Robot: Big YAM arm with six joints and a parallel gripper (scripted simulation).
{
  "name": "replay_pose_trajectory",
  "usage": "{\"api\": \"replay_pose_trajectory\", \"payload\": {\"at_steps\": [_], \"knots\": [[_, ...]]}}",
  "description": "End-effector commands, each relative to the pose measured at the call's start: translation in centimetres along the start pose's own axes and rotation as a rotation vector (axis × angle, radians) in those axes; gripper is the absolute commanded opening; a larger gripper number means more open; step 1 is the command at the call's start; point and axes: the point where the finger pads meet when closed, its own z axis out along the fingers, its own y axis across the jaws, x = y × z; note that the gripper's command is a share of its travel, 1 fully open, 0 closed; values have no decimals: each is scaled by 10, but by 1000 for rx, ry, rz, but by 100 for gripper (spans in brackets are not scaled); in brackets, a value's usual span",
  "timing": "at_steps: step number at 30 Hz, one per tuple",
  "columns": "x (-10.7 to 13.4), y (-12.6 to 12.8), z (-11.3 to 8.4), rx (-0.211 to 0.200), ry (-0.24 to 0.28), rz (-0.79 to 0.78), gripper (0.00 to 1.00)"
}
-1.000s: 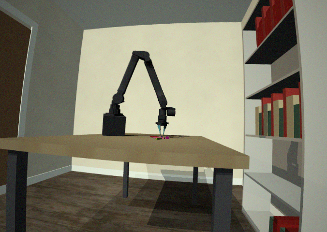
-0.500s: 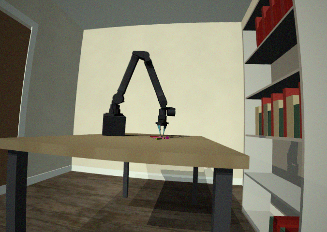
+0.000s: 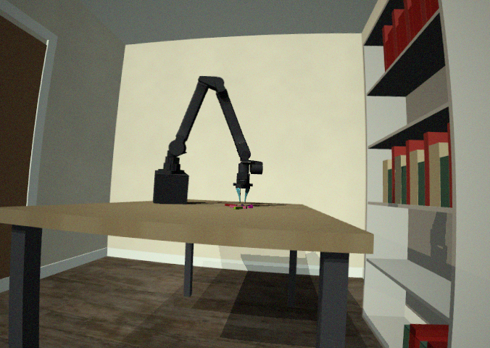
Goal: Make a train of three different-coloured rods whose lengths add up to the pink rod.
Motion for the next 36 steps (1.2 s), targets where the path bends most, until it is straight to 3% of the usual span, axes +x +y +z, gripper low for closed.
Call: {"api": "replay_pose_trajectory", "payload": {"at_steps": [1,14,36], "knots": [[-5,8,-2,-17,1,6,23],[7,6,-1,-14,1,0,23],[8,6,-2,-16,2,-2,23]]}}
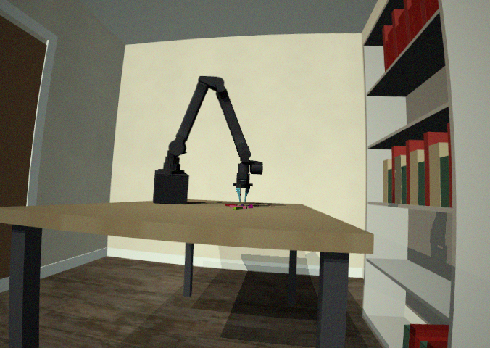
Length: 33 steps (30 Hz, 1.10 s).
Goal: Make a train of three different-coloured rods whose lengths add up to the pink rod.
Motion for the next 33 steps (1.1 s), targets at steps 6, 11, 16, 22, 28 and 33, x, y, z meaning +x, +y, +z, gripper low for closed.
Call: {"api": "replay_pose_trajectory", "payload": {"at_steps": [6,11,16,22,28,33], "knots": [[8,6,-2,-16,2,-5,23],[8,6,-2,-16,2,-5,23],[8,6,-2,-16,2,-5,23],[8,6,-2,-15,2,-3,23],[10,8,-3,-19,2,-3,23],[11,8,-2,-19,2,-3,23]]}}
